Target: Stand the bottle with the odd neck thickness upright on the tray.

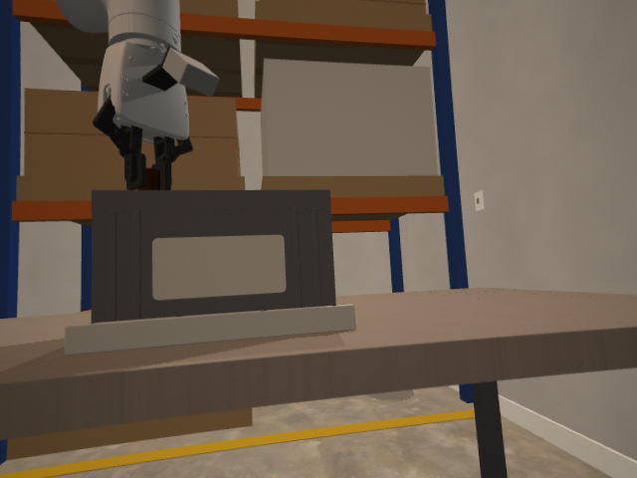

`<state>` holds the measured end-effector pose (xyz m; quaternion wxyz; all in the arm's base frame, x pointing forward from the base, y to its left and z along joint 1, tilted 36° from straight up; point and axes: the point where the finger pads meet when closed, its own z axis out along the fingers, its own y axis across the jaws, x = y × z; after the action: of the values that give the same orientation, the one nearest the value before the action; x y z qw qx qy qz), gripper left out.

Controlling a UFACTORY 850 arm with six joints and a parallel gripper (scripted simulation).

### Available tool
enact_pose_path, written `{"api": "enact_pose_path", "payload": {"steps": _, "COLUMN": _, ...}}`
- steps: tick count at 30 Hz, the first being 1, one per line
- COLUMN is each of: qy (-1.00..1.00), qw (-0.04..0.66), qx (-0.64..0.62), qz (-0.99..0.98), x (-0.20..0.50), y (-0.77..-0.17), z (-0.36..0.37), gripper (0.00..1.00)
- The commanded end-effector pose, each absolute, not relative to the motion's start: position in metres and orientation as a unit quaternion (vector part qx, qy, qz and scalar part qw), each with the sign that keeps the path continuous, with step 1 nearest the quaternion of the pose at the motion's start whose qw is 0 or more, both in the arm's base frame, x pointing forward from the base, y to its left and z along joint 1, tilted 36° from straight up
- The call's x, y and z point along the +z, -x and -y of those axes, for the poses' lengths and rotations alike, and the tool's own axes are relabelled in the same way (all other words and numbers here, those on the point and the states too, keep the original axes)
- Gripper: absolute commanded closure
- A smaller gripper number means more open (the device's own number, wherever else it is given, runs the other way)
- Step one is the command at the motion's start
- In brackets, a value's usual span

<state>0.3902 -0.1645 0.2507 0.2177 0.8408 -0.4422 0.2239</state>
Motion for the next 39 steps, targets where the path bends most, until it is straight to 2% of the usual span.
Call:
{"api": "enact_pose_path", "payload": {"steps": 1, "qy": -0.841, "qw": 0.217, "qx": 0.224, "qz": 0.442, "x": 0.254, "y": -0.39, "z": 0.163, "gripper": 1.0}}
{"api": "enact_pose_path", "payload": {"steps": 39, "qy": -0.841, "qw": 0.217, "qx": 0.224, "qz": 0.442, "x": 0.277, "y": -0.385, "z": 0.147, "gripper": 1.0}}
